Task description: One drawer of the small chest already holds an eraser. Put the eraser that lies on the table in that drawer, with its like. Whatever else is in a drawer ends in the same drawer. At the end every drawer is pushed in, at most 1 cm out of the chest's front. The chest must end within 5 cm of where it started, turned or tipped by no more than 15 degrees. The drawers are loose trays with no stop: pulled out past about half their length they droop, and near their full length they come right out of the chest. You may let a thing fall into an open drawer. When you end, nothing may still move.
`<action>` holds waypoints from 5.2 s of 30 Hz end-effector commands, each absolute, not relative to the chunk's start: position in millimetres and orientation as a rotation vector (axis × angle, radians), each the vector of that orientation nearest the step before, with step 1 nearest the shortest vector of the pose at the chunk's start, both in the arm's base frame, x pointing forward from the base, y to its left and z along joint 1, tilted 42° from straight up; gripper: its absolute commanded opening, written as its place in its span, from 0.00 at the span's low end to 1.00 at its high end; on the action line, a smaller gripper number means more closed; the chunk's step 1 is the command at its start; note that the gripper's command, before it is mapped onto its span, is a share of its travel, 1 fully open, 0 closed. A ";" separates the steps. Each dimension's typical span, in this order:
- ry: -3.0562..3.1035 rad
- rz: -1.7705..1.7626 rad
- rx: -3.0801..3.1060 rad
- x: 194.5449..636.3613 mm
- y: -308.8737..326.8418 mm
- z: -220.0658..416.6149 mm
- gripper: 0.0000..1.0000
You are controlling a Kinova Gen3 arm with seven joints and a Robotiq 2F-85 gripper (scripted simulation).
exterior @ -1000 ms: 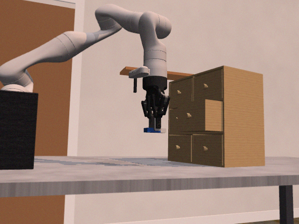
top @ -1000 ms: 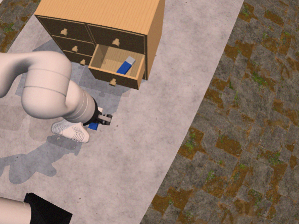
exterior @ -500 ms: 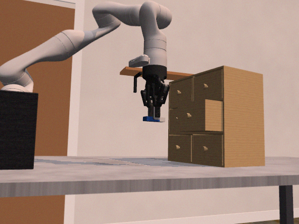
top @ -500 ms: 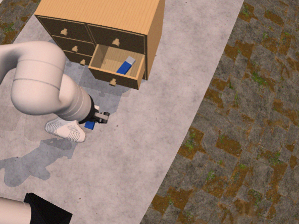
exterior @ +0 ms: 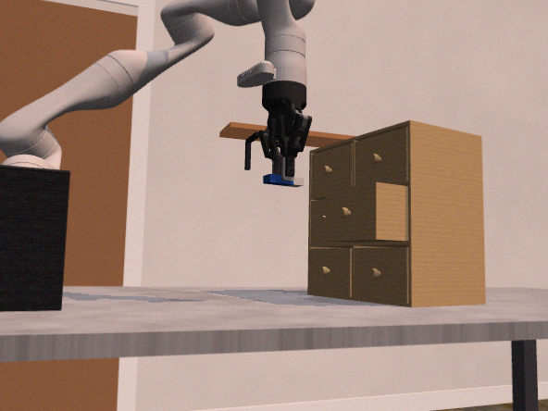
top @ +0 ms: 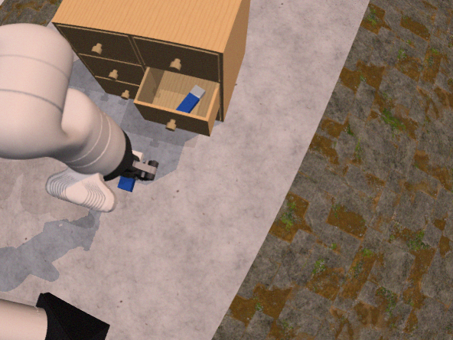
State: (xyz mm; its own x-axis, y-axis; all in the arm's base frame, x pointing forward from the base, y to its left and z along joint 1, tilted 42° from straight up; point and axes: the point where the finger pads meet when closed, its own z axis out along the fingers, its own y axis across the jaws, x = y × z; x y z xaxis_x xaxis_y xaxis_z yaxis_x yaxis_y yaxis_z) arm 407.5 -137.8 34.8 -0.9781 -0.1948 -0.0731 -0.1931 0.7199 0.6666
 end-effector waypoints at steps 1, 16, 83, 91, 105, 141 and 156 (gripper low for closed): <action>-2.917 -1.120 0.315 408.4 -152.3 48.3 0.19; -2.917 -1.119 0.314 409.9 -166.7 64.3 0.19; -3.261 -1.341 0.078 403.0 -162.1 60.7 0.19; -3.328 -1.386 0.021 402.1 -161.5 60.1 0.19; -3.458 -1.489 -0.113 399.8 -159.1 57.3 0.19; -3.699 -1.668 -0.410 398.5 -160.0 55.3 0.19; -3.760 -1.726 -0.516 397.5 -159.3 54.8 0.19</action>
State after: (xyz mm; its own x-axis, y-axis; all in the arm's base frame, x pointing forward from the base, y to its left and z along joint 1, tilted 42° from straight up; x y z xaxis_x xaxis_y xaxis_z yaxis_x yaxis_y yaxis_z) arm 398.1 -157.5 54.8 -0.5121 0.5099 -0.6912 -0.1896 0.7178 0.6700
